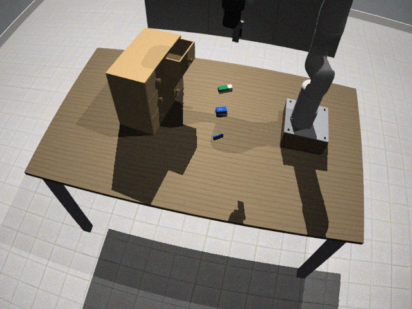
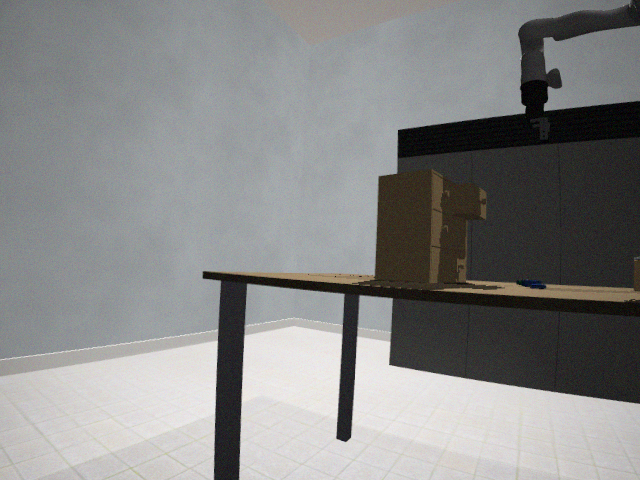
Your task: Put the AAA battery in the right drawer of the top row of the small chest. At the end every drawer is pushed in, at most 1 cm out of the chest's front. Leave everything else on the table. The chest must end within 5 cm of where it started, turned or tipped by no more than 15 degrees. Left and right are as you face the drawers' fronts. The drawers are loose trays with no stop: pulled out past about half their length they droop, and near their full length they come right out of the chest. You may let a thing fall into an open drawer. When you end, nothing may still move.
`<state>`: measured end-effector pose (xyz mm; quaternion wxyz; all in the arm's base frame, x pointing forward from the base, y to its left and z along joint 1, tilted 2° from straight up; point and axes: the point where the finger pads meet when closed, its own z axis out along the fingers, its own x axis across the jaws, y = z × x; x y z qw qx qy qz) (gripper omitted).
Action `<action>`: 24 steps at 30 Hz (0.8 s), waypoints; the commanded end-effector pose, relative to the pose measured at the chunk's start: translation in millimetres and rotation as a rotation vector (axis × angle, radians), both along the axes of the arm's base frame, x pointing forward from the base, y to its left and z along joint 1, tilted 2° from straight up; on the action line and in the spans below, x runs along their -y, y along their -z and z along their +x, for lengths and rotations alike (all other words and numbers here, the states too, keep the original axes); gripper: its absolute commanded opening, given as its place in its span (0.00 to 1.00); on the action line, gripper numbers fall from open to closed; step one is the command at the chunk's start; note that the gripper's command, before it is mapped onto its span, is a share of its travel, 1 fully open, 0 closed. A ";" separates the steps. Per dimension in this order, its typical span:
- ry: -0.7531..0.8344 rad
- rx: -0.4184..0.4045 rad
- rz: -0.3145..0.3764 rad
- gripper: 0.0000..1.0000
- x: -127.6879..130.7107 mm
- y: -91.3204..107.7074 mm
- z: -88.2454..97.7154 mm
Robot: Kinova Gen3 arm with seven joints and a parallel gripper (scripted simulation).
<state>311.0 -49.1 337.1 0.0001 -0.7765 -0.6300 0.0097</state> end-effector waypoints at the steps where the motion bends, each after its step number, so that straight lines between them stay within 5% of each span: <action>1: 0.000 -0.010 0.009 0.67 -0.5 -1.0 -0.5; 24: 0.003 -0.023 0.011 0.67 -0.3 -3.4 -1.3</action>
